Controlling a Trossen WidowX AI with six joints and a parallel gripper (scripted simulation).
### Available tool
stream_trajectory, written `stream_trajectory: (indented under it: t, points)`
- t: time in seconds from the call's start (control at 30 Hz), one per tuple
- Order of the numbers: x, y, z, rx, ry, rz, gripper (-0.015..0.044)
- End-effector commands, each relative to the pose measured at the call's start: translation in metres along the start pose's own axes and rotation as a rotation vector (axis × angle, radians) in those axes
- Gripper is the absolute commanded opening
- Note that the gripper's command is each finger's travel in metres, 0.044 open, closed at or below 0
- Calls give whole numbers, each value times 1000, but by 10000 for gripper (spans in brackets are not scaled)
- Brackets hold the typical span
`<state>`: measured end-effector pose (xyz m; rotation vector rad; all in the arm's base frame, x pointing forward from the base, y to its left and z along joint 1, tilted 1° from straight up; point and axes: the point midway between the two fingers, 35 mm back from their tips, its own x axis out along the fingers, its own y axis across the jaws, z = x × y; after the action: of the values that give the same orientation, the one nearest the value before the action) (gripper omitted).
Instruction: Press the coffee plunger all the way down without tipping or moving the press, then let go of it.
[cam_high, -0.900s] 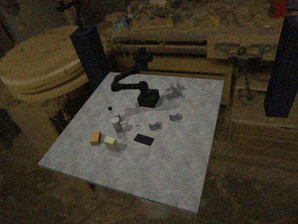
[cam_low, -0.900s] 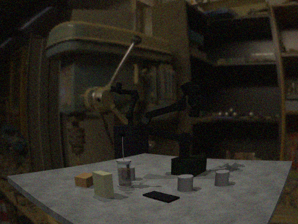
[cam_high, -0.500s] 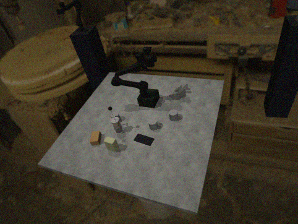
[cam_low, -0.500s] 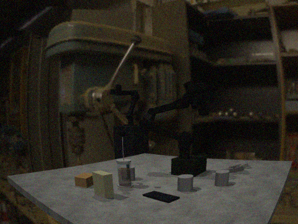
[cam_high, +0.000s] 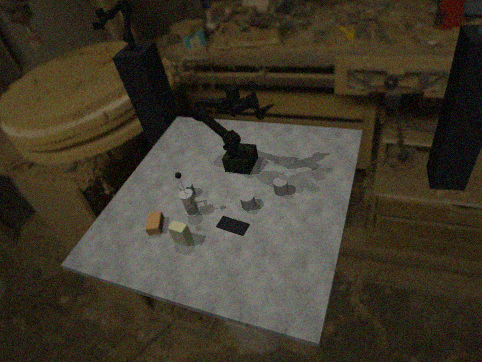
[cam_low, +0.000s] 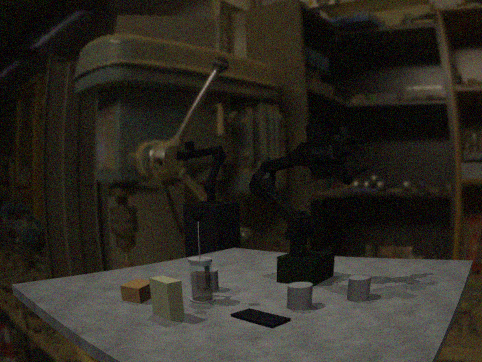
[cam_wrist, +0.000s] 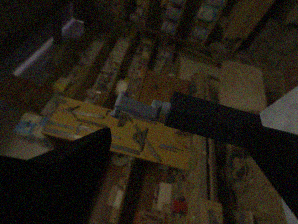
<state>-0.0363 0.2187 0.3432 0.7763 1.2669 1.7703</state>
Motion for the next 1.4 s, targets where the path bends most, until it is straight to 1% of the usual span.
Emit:
stream_trajectory:
  t: [0.0,0.13,0.27,0.43,0.6,0.73,0.83,0.97,1.1,1.17,1.27,1.37]
  points:
    - [-16,-20,60,-110,-264,-144,440]
    - [-44,-39,109,-192,-476,-302,440]
    - [-86,-58,150,-258,-666,-486,440]
    - [-153,-78,187,-313,-874,-748,440]
    - [-230,-93,203,-333,-1039,-1039,440]
    - [-295,-100,199,-308,-1137,-1281,440]
    - [-343,-102,187,-267,-1188,-1471,440]
    - [-404,-102,159,-176,-1221,-1724,440]
    - [-456,-98,118,-42,-1211,-1964,440]
    - [-469,-96,103,10,-1199,-2036,440]
    - [-471,-101,100,17,-1197,-2044,440]
    - [-473,-119,95,16,-1196,-2043,440]
